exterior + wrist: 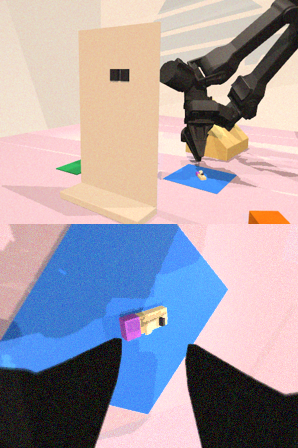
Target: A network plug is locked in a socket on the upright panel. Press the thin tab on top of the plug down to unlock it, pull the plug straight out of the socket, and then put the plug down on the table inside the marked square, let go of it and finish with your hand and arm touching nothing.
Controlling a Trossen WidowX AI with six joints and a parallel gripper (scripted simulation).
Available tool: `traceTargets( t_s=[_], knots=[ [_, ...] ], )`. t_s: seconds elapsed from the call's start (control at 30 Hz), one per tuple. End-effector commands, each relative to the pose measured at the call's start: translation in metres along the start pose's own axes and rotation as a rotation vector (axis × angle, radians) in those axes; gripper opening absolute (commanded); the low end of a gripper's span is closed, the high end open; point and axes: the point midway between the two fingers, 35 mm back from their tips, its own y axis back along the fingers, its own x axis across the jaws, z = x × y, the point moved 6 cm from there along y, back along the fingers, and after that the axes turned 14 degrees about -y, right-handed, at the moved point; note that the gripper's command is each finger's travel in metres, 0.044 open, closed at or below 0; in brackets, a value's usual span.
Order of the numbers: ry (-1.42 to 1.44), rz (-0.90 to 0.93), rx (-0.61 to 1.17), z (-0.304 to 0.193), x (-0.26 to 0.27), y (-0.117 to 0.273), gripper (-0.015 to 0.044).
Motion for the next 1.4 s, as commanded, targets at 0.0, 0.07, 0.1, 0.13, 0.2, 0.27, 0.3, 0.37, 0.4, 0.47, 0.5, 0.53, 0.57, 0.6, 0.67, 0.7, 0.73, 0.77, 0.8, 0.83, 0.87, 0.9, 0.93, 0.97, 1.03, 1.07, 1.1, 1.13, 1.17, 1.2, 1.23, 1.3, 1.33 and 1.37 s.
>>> traceTargets(
  t_s=[0.0, 0.07, 0.1, 0.13, 0.2, 0.27, 0.3, 0.37, 0.4, 0.47, 0.5, 0.53, 0.57, 0.6, 0.67, 0.7, 0.73, 0.77, 0.8, 0.83, 0.87, 0.9, 0.93, 0.97, 1.03, 1.07, 1.1, 1.13, 1.17, 1.2, 1.23, 1.3, 1.33, 1.37],
  knots=[
    [0.011, -0.006, -0.001, 0.000, -0.003, 0.003, 0.0156],
    [0.011, -0.006, -0.001, 0.000, -0.003, 0.003, 0.0156],
    [0.011, -0.006, -0.001, 0.000, -0.003, 0.004, 0.0156],
    [0.011, -0.005, -0.001, 0.000, -0.003, 0.004, 0.0156],
    [0.010, -0.005, 0.001, -0.001, -0.004, 0.005, 0.0156],
    [0.010, -0.004, 0.002, -0.001, -0.005, 0.007, 0.0156],
    [0.010, -0.004, 0.003, -0.001, -0.005, 0.007, 0.0156],
    [0.010, -0.003, 0.004, -0.001, -0.006, 0.009, 0.0156],
    [0.010, -0.003, 0.005, -0.002, -0.007, 0.009, 0.0156],
    [0.010, -0.002, 0.006, -0.002, -0.007, 0.010, 0.0156],
    [0.010, -0.002, 0.006, -0.002, -0.008, 0.011, 0.0156],
    [0.010, -0.002, 0.007, -0.002, -0.008, 0.012, 0.0156],
    [0.010, -0.002, 0.008, -0.002, -0.009, 0.012, 0.0156],
    [0.010, -0.001, 0.008, -0.002, -0.009, 0.013, 0.0156],
    [0.010, -0.001, 0.009, -0.002, -0.010, 0.014, 0.0156],
    [0.010, -0.001, 0.009, -0.002, -0.010, 0.015, 0.0156],
    [0.010, 0.000, 0.010, -0.003, -0.011, 0.016, 0.0156],
    [0.010, 0.000, 0.010, -0.003, -0.011, 0.016, 0.0156],
    [0.010, 0.000, 0.011, -0.003, -0.012, 0.017, 0.0156],
    [0.010, 0.000, 0.011, -0.003, -0.012, 0.018, 0.0156],
    [0.010, 0.001, 0.011, -0.003, -0.012, 0.018, 0.0156],
    [0.010, 0.001, 0.012, -0.003, -0.013, 0.019, 0.0156],
    [0.010, 0.001, 0.012, -0.003, -0.013, 0.020, 0.0156],
    [0.009, 0.001, 0.012, -0.003, -0.014, 0.020, 0.0156],
    [0.009, 0.002, 0.013, -0.003, -0.015, 0.022, 0.0156],
    [0.009, 0.002, 0.013, -0.003, -0.015, 0.023, 0.0156],
    [0.009, 0.002, 0.014, -0.003, -0.015, 0.023, 0.0156],
    [0.009, 0.002, 0.014, -0.003, -0.016, 0.024, 0.0156],
    [0.009, 0.002, 0.014, -0.003, -0.016, 0.025, 0.0156],
    [0.009, 0.002, 0.014, -0.003, -0.017, 0.025, 0.0156],
    [0.009, 0.003, 0.014, -0.003, -0.017, 0.026, 0.0156],
    [0.009, 0.003, 0.015, -0.003, -0.018, 0.028, 0.0156],
    [0.009, 0.003, 0.015, -0.003, -0.018, 0.028, 0.0156],
    [0.009, 0.003, 0.015, -0.002, -0.019, 0.029, 0.0156]
  ],
)
